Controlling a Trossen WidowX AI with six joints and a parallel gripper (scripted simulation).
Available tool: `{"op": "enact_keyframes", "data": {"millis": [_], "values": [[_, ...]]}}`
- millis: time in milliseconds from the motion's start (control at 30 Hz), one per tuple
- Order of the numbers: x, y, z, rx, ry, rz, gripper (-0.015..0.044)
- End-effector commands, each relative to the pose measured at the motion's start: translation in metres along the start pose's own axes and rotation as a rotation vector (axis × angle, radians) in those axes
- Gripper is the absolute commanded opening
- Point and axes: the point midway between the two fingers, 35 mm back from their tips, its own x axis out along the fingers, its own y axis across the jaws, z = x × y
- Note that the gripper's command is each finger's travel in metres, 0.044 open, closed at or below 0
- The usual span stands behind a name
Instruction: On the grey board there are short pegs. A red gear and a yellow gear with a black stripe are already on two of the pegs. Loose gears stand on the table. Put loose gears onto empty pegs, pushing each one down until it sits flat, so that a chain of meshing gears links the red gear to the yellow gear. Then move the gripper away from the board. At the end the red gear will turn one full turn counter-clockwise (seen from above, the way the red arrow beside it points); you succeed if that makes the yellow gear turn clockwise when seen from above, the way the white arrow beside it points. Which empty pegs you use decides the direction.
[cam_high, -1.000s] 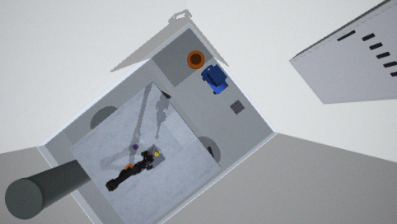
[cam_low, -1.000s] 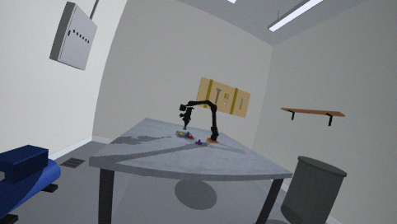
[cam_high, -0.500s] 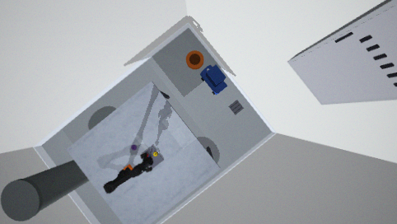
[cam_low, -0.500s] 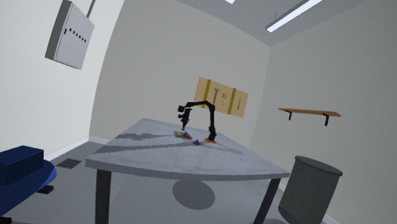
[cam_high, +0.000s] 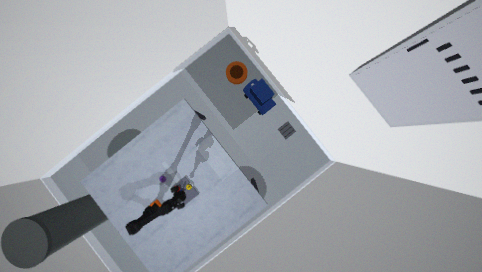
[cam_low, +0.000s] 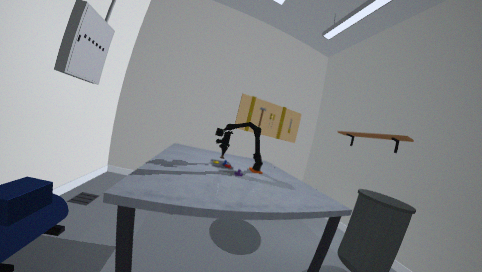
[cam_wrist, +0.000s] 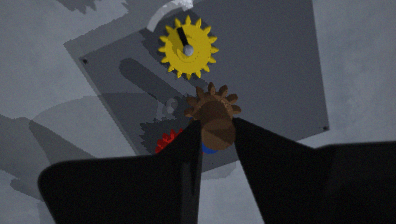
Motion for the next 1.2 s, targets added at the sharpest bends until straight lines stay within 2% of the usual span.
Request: {"op": "enact_keyframes", "data": {"millis": [0, 567, 800, 1167], "values": [[0.000, -0.001, 0.000, -0.008, 0.001, -0.003, 0.0000], [0.022, -0.001, -0.001, -0.225, 0.001, -0.003, 0.0000], [0.030, -0.001, 0.000, -0.137, 0.001, -0.003, 0.0000], [0.047, -0.001, -0.001, 0.154, 0.001, -0.003, 0.0000]]}}
